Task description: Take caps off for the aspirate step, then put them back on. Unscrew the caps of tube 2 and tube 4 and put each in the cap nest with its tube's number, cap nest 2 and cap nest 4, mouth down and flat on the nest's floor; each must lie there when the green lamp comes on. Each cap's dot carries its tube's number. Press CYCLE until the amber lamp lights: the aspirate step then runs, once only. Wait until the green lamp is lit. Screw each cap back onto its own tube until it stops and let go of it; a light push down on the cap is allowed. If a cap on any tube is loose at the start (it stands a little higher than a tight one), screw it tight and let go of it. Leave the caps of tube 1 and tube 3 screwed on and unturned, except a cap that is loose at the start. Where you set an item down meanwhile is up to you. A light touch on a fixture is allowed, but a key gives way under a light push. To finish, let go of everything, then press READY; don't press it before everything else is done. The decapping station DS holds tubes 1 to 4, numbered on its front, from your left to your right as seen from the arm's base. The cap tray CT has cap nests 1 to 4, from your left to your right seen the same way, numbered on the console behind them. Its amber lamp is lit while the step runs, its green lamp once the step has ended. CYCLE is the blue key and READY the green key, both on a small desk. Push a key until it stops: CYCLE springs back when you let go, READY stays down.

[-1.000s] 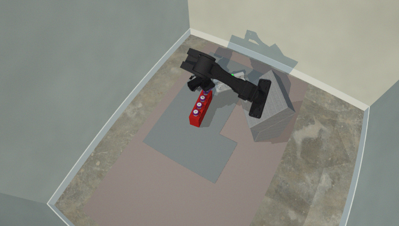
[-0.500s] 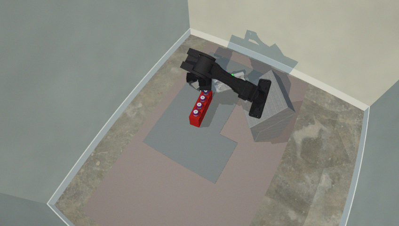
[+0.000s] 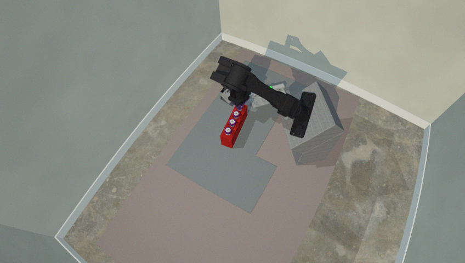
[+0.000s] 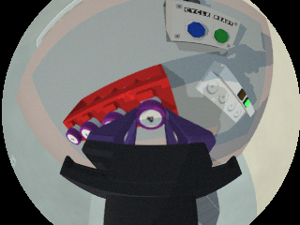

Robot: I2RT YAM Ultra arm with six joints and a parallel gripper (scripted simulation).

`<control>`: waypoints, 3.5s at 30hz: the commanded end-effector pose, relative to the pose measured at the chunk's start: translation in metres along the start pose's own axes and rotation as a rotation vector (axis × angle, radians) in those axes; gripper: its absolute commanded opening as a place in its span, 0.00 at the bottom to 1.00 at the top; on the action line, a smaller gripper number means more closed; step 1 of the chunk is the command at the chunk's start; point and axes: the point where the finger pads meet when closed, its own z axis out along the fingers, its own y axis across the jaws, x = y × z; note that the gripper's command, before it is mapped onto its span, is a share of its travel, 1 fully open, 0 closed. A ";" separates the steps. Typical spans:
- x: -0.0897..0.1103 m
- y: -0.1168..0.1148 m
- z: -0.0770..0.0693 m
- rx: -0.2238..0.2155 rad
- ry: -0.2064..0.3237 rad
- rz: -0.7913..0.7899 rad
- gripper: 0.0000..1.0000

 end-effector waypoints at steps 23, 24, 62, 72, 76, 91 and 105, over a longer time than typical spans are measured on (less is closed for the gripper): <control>-0.003 0.000 -0.002 -0.005 -0.009 1.164 0.00; -0.003 0.000 -0.002 -0.006 -0.009 1.214 0.00; -0.003 0.000 -0.002 -0.004 -0.010 0.902 0.49; -0.003 0.000 -0.002 -0.002 -0.010 0.472 0.49; -0.002 0.000 -0.002 -0.001 -0.010 0.305 0.49; -0.002 0.000 -0.002 0.003 -0.010 -0.445 0.49; -0.003 0.001 -0.002 0.006 -0.009 -1.028 0.49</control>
